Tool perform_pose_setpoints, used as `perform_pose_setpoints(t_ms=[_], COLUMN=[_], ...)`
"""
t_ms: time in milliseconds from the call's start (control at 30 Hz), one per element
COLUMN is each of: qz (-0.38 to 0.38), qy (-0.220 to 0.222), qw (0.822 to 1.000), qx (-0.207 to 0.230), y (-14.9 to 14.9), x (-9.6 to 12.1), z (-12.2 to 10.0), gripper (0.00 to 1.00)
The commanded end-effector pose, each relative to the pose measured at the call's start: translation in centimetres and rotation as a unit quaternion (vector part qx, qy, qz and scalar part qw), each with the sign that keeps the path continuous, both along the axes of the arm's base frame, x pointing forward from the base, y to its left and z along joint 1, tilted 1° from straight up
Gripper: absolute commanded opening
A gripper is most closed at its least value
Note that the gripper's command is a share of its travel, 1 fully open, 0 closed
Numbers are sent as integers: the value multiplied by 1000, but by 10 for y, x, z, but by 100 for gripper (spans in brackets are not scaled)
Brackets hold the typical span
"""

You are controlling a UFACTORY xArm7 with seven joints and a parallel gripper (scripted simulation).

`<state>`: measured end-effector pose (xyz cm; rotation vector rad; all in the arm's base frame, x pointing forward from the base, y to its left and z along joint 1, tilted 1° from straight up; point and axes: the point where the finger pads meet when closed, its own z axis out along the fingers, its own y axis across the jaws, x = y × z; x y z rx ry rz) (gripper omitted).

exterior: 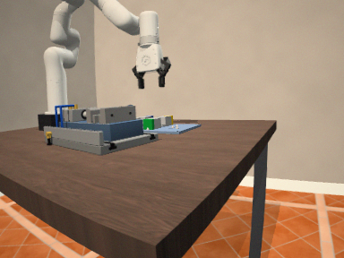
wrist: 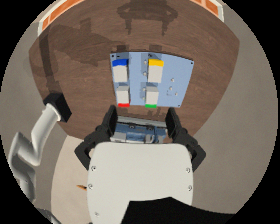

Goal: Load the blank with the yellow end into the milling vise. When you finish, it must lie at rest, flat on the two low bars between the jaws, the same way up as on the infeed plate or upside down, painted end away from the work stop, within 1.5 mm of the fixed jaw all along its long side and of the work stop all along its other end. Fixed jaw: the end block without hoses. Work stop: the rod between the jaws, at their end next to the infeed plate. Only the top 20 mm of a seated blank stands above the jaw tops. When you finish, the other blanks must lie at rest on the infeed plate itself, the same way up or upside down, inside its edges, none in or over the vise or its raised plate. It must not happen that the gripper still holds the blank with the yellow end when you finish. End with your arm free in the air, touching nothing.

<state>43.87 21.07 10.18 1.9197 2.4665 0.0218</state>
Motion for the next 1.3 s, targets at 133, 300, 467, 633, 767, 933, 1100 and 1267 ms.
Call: perform_pose_setpoints(t_ms=[133,300,467,633,767,933,1100,1267], qz=[0,0,0,-1,-1,0,0,0], qy=[-3,-4,-4,-5,-4,-4,-4,-4], qw=[1000,1000,1000,1000,1000,1000,1000,1000], qx=[2,2,2,1,2,2,2,2], y=[-22,-50,-56,-53,-51,-49,-49,-47], x=[9,19,20,19,19,18,18,18], z=[-1,-3,-4,-3,-3,-3,-3,-3], gripper=[100,100,100,100,100,100,100,100])
